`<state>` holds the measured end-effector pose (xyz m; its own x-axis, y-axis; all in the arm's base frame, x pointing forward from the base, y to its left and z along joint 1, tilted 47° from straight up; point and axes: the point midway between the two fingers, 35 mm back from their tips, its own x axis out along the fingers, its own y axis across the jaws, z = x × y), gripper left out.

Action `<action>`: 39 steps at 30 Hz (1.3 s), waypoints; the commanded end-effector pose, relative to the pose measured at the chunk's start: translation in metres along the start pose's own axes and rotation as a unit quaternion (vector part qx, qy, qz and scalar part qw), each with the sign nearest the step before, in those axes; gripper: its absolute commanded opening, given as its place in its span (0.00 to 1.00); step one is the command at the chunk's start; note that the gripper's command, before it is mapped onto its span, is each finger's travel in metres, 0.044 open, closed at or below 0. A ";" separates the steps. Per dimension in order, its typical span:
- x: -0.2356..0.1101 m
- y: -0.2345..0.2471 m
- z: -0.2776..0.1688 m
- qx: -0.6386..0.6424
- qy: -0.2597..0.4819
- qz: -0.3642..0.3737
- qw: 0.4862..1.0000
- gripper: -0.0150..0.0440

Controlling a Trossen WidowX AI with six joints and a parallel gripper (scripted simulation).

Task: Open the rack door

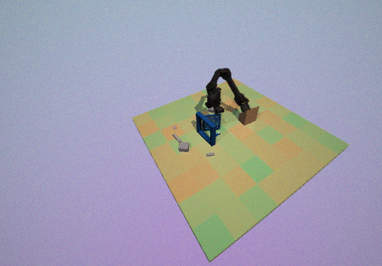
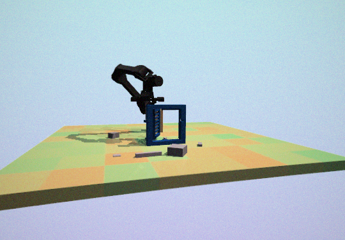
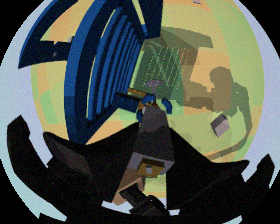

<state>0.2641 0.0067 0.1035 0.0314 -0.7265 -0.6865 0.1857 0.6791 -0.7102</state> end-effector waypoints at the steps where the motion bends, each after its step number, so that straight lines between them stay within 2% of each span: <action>1: -0.001 -0.007 0.003 -0.033 -0.003 0.000 0.999 0.29; 29: -0.001 -0.055 0.028 -0.234 -0.003 -0.002 0.972 0.29; 39: -0.001 -0.057 0.029 -0.243 -0.003 -0.002 0.970 0.29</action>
<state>0.2817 -0.0344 0.1485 0.0352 -0.7281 -0.6846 -0.2881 0.6485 -0.7045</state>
